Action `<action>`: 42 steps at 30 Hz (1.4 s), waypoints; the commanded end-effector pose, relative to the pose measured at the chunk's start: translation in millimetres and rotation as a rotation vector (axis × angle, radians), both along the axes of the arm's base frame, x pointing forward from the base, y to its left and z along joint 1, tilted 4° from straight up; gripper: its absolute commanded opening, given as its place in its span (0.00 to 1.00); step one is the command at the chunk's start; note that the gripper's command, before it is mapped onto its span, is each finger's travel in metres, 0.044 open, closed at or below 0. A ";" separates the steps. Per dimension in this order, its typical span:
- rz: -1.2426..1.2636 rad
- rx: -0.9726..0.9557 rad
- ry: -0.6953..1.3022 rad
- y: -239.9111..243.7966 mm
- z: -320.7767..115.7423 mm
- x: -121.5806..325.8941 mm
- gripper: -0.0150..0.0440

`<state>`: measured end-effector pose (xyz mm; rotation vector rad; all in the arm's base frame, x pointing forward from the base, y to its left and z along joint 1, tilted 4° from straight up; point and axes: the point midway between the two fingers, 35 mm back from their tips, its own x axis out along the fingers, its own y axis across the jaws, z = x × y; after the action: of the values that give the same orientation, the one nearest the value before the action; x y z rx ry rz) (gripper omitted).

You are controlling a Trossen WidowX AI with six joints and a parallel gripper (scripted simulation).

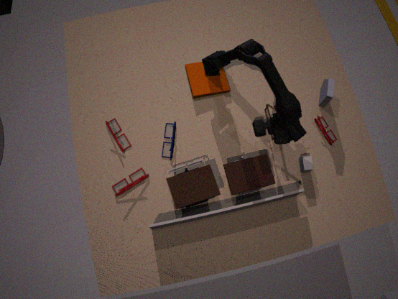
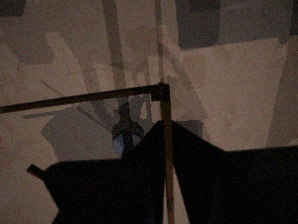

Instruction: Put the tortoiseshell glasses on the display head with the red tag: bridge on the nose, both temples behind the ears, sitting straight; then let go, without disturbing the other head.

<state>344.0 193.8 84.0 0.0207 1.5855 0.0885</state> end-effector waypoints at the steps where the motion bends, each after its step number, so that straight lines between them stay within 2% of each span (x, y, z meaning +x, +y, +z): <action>1: 0.004 0.003 -0.002 -2.9 -0.6 3.9 0.25; 42: 0.004 0.002 -0.004 -20.5 -1.9 27.6 0.25</action>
<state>367.8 174.7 80.6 0.0200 1.5864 0.0879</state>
